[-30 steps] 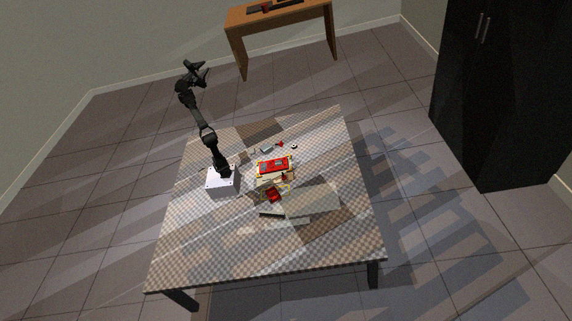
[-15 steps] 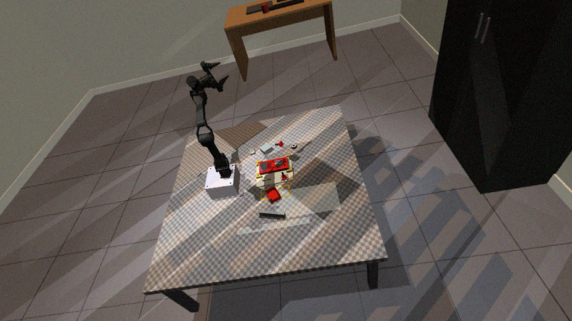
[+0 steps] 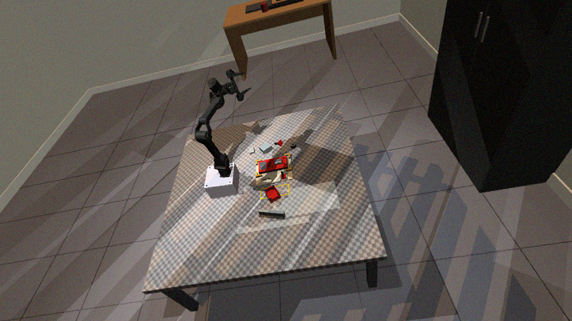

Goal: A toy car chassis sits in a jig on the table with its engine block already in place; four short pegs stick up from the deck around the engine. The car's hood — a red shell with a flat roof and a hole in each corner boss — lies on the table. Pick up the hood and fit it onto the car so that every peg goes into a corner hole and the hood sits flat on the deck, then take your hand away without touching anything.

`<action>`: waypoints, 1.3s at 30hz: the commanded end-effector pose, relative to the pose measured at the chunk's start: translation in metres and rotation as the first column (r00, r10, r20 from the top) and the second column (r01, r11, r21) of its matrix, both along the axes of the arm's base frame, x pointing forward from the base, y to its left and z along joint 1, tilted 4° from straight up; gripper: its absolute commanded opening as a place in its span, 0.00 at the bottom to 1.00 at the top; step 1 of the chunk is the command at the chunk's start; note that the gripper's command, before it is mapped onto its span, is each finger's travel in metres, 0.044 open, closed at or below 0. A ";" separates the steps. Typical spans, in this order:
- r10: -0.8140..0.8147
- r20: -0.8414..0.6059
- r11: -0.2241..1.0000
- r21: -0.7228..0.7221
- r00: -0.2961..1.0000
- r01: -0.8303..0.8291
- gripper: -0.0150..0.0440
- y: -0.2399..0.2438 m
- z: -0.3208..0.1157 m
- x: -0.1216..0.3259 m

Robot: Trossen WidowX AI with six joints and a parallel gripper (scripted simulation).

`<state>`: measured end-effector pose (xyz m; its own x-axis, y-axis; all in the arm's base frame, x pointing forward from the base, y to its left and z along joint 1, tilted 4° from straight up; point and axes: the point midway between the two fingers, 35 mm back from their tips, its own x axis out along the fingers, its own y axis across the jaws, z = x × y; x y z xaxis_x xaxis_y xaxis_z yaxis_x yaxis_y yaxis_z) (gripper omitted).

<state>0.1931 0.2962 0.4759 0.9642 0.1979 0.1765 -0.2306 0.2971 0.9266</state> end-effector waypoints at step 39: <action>-0.853 -0.400 0.464 -0.875 0.336 0.136 1.00 -0.386 -0.440 0.121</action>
